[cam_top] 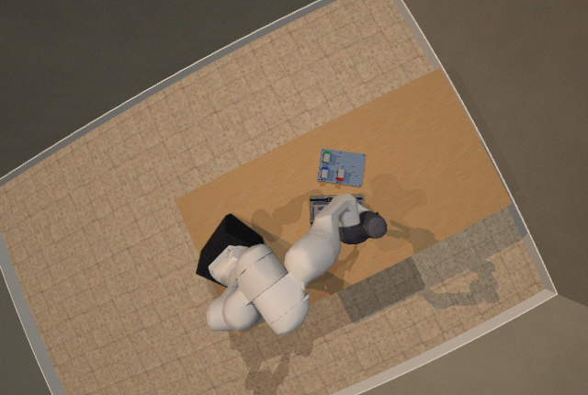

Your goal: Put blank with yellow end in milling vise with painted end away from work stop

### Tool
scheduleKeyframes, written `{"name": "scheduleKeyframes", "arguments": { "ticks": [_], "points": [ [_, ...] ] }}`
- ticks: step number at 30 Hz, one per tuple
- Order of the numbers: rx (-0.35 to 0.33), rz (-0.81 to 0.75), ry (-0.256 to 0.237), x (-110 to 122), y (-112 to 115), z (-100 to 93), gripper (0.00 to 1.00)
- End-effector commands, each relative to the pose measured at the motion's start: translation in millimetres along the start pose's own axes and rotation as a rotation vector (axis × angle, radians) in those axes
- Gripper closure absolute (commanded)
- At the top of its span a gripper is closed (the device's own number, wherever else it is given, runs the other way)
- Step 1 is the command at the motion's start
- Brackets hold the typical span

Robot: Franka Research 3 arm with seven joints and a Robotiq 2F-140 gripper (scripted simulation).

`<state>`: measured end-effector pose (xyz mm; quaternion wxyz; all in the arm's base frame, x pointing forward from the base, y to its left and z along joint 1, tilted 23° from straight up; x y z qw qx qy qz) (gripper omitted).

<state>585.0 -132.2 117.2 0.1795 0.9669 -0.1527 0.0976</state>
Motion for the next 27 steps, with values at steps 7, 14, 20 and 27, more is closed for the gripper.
{"name": "scheduleKeyframes", "arguments": {
  "ticks": [7,14,20,27],
  "points": [
    [0.001,0.002,0.000,0.3,-0.2,0.2,0.00],
    [0.002,0.005,-0.002,0.7,-0.5,0.7,0.00],
    [0.002,0.005,-0.002,0.7,-0.5,0.7,0.00],
    [0.002,0.005,-0.002,1.3,-0.2,-59.4,0.00]
  ]
}}
Point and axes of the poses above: the point where the finger pads meet when closed, its own z axis out along the fingers, its own x axis across the jaws, y = z × x, the point moved 5 cm from there along -z, back along the fingers, and after that the axes turned 15 degrees about -z, right-handed, at the moved point
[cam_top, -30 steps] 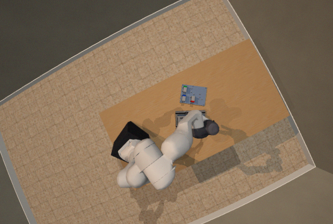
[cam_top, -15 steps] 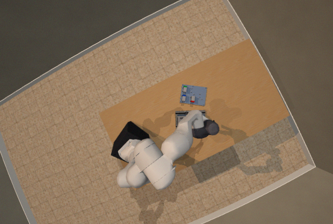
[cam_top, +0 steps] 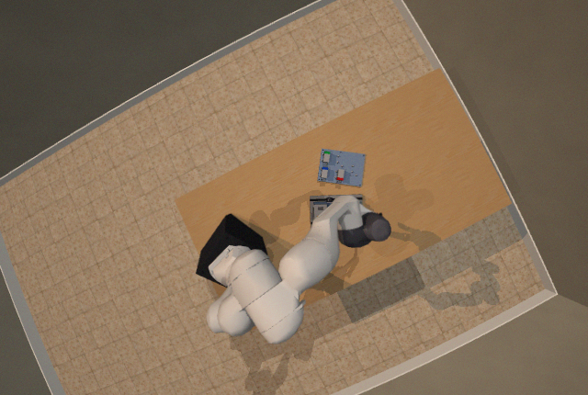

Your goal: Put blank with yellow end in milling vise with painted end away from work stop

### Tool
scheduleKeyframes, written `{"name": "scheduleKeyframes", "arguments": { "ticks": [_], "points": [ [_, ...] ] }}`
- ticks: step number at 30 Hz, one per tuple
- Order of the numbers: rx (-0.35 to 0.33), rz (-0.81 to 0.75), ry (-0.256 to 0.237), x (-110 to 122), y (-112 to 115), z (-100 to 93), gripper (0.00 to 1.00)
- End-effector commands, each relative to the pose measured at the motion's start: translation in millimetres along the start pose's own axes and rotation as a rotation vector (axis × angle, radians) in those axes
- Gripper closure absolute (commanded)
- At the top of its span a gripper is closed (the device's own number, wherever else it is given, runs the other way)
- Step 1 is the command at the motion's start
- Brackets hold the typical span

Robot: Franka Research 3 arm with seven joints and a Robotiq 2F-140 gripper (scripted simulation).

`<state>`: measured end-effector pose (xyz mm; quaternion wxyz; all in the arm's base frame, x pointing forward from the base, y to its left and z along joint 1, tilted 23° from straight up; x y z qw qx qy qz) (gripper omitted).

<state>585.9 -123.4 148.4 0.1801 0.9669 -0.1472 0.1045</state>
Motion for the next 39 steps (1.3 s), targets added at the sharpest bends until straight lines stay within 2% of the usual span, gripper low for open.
{"name": "scheduleKeyframes", "arguments": {
  "ticks": [1,12,13,17,29,34,39],
  "points": [
    [0.000,0.013,-0.017,-4.4,-2.0,-27.7,0.00],
    [0.000,0.013,-0.017,-4.4,-2.0,-27.7,0.00],
    [0.003,0.005,-0.007,-1.4,-2.7,-36.2,0.00],
    [0.000,0.013,-0.017,-5.1,-1.7,-65.7,0.00],
    [0.000,0.013,-0.017,-5.1,-1.7,-65.7,0.00],
    [0.000,0.013,-0.017,-6.3,-1.4,-55.3,0.00],
    [0.000,0.013,-0.017,-6.3,-1.4,-55.3,0.00]
  ]
}}
Point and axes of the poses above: the point where the finger pads meet when closed, its own z axis out along the fingers, its own x axis across the jaws, y = z × x, the point moved 5 cm from there along -z, back along the fingers, and after that the axes turned 15 degrees about -z, right-handed, at the moved point
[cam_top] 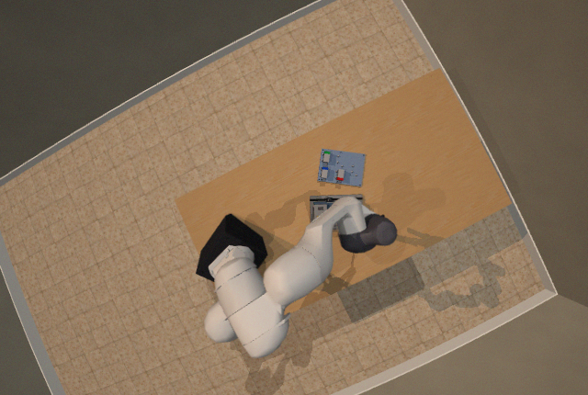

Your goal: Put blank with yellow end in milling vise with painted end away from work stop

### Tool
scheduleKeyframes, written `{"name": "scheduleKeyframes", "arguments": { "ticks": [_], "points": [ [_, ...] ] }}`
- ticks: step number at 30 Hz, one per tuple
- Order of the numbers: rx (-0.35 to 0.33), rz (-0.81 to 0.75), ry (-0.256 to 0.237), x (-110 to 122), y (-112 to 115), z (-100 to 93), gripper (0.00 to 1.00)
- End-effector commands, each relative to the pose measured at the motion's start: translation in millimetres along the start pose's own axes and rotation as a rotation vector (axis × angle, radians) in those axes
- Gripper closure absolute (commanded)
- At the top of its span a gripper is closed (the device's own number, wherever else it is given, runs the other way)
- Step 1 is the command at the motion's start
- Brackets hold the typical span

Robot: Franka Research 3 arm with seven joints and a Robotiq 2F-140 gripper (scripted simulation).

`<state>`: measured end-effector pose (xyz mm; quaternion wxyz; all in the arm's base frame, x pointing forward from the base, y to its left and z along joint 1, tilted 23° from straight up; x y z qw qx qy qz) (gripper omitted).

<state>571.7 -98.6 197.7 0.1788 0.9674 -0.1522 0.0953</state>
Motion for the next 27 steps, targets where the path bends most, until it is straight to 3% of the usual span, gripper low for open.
{"name": "scheduleKeyframes", "arguments": {
  "ticks": [1,27],
  "points": [
    [0.001,0.006,0.003,0.5,0.4,1.2,0.00],
    [0.000,0.005,0.001,2.0,0.2,7.8,0.00]
  ]
}}
Point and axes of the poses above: the point where the finger pads meet when closed, its own z axis out along the fingers, its own x axis across the jaws, y = z × x, the point moved 5 cm from there along -z, back along the fingers, and after that the axes turned 15 degrees about -z, right-handed, at the moved point
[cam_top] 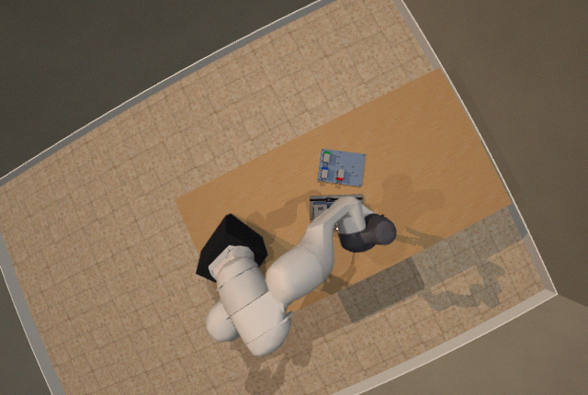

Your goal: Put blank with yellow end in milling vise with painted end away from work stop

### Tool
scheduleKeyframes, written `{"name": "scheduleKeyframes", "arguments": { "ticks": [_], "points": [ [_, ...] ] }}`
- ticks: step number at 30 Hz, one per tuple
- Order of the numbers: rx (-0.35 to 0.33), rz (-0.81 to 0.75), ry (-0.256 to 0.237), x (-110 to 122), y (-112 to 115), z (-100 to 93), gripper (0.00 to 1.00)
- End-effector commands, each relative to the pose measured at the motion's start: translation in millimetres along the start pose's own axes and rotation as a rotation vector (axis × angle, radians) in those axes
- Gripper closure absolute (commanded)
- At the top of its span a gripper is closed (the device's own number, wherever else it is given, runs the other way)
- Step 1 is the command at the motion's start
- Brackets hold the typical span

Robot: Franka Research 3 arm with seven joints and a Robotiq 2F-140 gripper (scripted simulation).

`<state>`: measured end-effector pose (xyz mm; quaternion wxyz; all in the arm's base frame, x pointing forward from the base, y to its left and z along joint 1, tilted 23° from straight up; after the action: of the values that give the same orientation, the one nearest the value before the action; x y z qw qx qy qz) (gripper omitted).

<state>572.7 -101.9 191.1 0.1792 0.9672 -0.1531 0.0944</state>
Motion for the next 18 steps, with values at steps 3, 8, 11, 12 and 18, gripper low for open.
{"name": "scheduleKeyframes", "arguments": {
  "ticks": [3,8,11,12,18],
  "points": [
    [0.002,0.005,0.005,3.1,-0.8,1.1,0.00],
    [0.002,0.005,0.005,3.1,-0.8,1.1,0.00],
    [0.002,0.005,0.005,3.1,-0.8,1.1,0.00],
    [0.002,0.005,0.005,3.1,-0.8,1.1,0.00],
    [0.002,0.004,0.004,3.4,-0.9,2.0,0.00]
  ]
}}
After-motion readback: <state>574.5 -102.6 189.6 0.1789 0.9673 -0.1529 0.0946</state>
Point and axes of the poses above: the point where the finger pads meet when closed, its own z axis out along the fingers, its own x axis across the jaws, y = z × x, the point moved 5 cm from there along -z, back along the fingers, and after that the axes turned 15 degrees about -z, right-handed, at the moved point
